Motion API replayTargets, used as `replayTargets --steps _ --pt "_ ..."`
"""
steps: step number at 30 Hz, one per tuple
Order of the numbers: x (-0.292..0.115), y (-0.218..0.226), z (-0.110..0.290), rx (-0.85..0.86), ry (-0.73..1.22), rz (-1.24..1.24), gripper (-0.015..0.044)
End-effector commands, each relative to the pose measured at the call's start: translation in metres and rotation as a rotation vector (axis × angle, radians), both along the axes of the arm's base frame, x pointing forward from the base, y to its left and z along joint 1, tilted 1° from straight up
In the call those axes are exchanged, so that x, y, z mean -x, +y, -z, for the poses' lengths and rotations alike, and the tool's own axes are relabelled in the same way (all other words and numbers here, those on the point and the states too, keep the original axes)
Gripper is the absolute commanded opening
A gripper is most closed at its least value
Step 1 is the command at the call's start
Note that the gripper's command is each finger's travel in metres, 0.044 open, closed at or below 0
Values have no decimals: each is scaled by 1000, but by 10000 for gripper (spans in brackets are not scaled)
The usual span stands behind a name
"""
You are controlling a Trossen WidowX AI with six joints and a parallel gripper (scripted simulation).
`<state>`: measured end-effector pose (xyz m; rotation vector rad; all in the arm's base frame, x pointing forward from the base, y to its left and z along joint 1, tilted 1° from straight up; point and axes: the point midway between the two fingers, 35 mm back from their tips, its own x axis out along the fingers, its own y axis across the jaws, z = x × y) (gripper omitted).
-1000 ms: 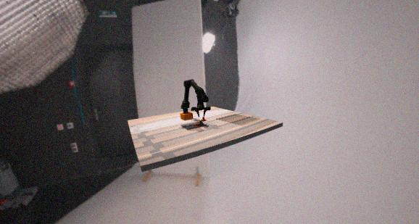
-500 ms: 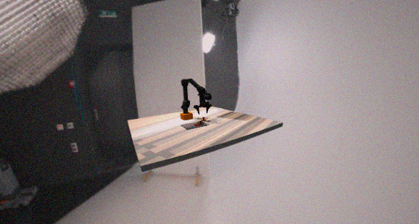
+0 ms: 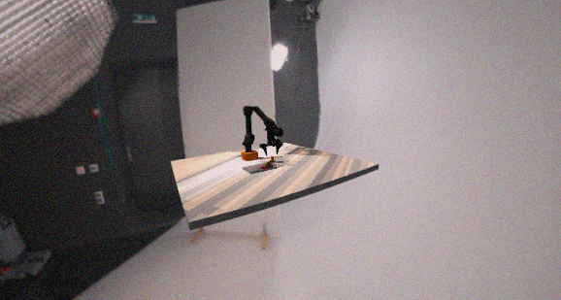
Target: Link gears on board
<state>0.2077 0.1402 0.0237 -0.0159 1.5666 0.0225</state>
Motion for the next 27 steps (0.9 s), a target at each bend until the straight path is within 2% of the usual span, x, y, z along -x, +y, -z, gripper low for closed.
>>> replayTargets --steps 1,18,27 --pt "0 1 7 -5 3 -4 440" --pt "0 1 27 -5 3 -4 440" --pt "0 1 27 -5 3 -4 204"
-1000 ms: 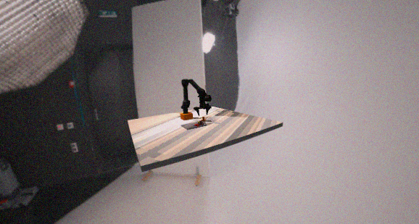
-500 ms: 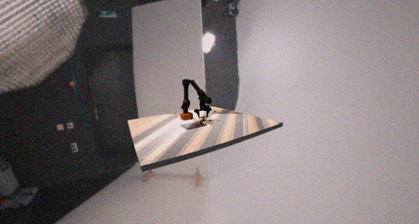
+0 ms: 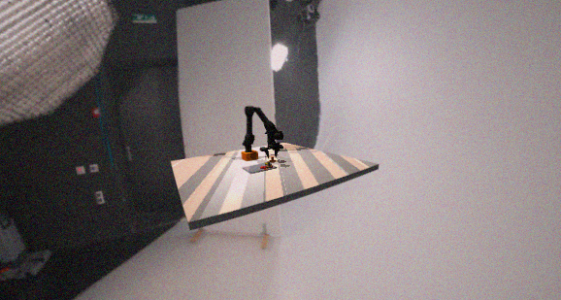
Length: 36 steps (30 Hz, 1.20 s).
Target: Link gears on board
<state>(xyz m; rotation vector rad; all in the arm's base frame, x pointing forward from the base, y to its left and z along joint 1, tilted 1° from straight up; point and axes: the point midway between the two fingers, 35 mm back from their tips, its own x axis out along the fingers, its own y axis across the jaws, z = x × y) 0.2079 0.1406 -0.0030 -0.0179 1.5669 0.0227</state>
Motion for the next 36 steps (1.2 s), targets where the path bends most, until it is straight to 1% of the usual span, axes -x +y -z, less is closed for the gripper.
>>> replayTargets --steps 1,5,15,21,36 --pt "0 1 0 -6 2 -3 177" --pt "0 1 0 -6 2 -3 72" --pt "0 1 0 -6 2 -3 0" --pt "-2 0 -7 -37 -10 -15 0" --pt "-10 5 -39 -32 -9 -13 0"
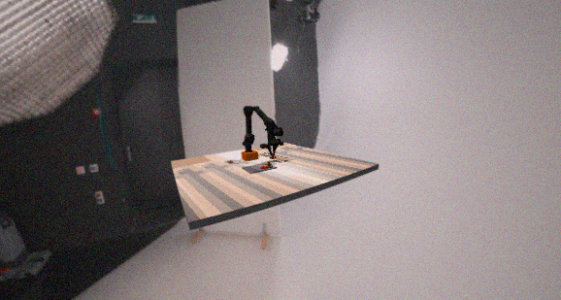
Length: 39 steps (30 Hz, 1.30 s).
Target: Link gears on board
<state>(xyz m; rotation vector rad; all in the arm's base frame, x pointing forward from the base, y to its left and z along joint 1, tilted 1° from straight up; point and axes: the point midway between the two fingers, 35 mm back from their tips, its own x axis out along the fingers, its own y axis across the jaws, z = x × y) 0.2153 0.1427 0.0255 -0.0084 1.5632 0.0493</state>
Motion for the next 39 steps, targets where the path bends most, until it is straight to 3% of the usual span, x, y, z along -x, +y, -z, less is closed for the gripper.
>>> replayTargets --steps 1,39 --pt "-3 3 -13 -8 -6 -1 0" --pt "-2 2 -101 13 3 7 0"
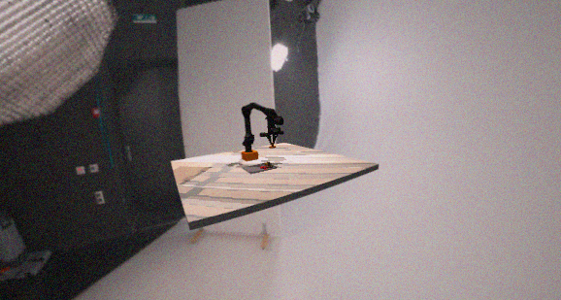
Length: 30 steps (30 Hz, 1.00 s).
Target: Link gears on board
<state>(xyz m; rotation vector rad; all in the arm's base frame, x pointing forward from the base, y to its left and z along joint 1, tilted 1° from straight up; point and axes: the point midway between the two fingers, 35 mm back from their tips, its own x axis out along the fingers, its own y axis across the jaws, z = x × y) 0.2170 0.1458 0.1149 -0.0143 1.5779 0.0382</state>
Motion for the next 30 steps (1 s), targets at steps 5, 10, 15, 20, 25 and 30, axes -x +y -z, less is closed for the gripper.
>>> replayTargets --steps 5,10,15,20,25,30 --pt "2 -2 -23 5 -10 4 0" --pt "3 -3 -26 5 -10 5 0" --pt "-9 -6 -20 6 -11 5 0" --pt "-22 -9 -12 6 -12 5 0" --pt "-35 -14 -4 7 -14 5 0" --pt "-47 -20 4 7 -15 5 0"
